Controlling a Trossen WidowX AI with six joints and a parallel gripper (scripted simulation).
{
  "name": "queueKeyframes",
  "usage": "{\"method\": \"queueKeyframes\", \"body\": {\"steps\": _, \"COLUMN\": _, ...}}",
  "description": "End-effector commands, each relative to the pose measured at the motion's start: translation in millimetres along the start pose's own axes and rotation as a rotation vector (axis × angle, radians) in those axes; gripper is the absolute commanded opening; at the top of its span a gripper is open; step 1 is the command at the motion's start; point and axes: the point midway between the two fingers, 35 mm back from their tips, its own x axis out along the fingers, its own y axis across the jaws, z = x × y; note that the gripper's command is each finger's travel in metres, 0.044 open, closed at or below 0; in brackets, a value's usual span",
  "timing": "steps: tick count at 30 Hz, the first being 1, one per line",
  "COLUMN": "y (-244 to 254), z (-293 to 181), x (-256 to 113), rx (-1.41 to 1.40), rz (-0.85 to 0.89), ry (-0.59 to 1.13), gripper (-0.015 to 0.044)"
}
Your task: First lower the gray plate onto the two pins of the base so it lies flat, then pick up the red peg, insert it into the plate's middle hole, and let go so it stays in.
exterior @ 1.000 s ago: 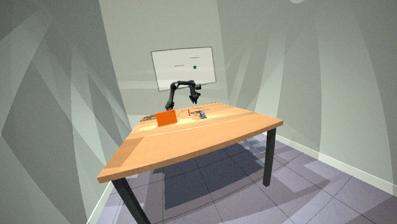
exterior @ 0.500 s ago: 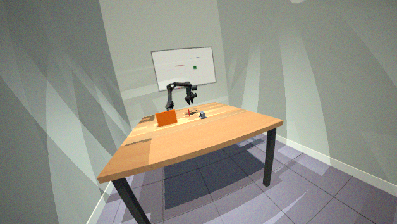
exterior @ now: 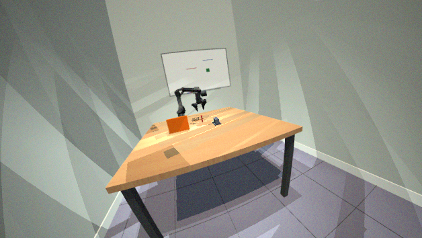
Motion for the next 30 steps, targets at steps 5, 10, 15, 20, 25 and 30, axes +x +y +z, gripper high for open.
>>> {"method": "queueKeyframes", "body": {"steps": 5, "y": 0.7, "z": -4.8, "x": 28.2, "rx": 0.019, "rz": 0.006, "ry": 0.005, "gripper": 0.0440}}
{"method": "queueKeyframes", "body": {"steps": 10, "y": 0.9, "z": -4.8, "x": 38.4, "rx": 0.019, "rz": 0.007, "ry": 0.005, "gripper": 0.0440}}
{"method": "queueKeyframes", "body": {"steps": 15, "y": 1.0, "z": -4.9, "x": 44.2, "rx": 0.019, "rz": 0.007, "ry": 0.006, "gripper": 0.0440}}
{"method": "queueKeyframes", "body": {"steps": 20, "y": 1.5, "z": -4.3, "x": 51.9, "rx": 0.019, "rz": 0.007, "ry": 0.005, "gripper": 0.0440}}
{"method": "queueKeyframes", "body": {"steps": 25, "y": 1.9, "z": -3.9, "x": 60.1, "rx": 0.019, "rz": 0.006, "ry": 0.004, "gripper": 0.0440}}
{"method": "queueKeyframes", "body": {"steps": 30, "y": 2.1, "z": -3.9, "x": 68.3, "rx": 0.019, "rz": 0.007, "ry": 0.004, "gripper": 0.0440}}
